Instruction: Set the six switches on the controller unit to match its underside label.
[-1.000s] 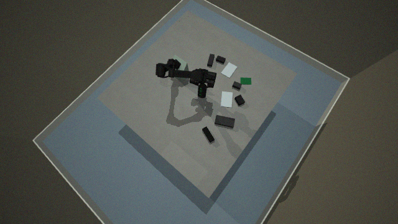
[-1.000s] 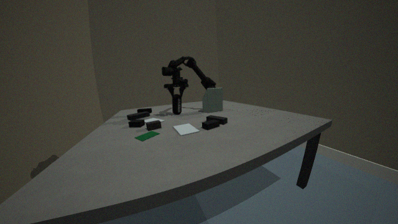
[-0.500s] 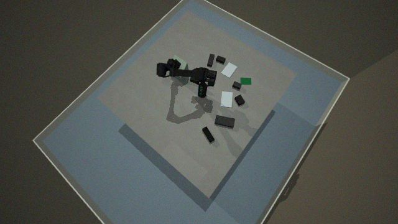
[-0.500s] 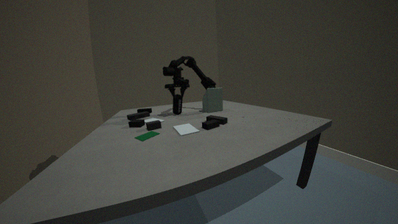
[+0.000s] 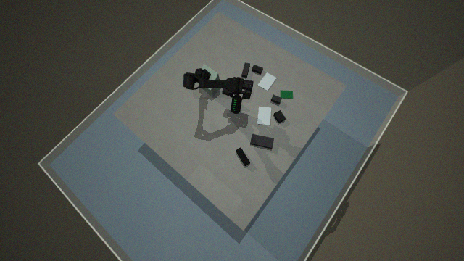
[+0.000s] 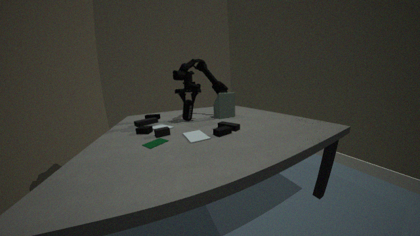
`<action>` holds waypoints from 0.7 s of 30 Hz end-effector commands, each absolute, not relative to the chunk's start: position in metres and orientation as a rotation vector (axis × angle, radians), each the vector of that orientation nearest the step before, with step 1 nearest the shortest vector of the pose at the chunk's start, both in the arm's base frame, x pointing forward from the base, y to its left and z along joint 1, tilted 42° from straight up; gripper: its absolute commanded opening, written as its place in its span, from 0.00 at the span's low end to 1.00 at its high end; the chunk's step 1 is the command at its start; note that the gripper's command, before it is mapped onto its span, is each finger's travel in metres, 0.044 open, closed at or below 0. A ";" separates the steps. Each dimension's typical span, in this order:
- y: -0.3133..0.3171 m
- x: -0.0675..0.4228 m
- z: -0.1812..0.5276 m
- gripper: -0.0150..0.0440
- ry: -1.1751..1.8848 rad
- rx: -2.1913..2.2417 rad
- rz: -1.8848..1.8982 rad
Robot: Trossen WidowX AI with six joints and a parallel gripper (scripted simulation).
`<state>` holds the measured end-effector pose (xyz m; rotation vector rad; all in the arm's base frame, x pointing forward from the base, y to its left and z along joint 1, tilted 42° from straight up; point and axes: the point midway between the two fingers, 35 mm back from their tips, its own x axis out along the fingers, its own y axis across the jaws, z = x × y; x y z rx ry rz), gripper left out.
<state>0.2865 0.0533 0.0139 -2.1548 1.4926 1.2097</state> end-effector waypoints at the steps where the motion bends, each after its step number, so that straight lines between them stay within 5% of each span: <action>1: 0.050 0.283 0.006 0.83 1.518 -2.141 1.218; 21: 0.055 0.276 -0.007 0.83 1.517 -2.141 1.218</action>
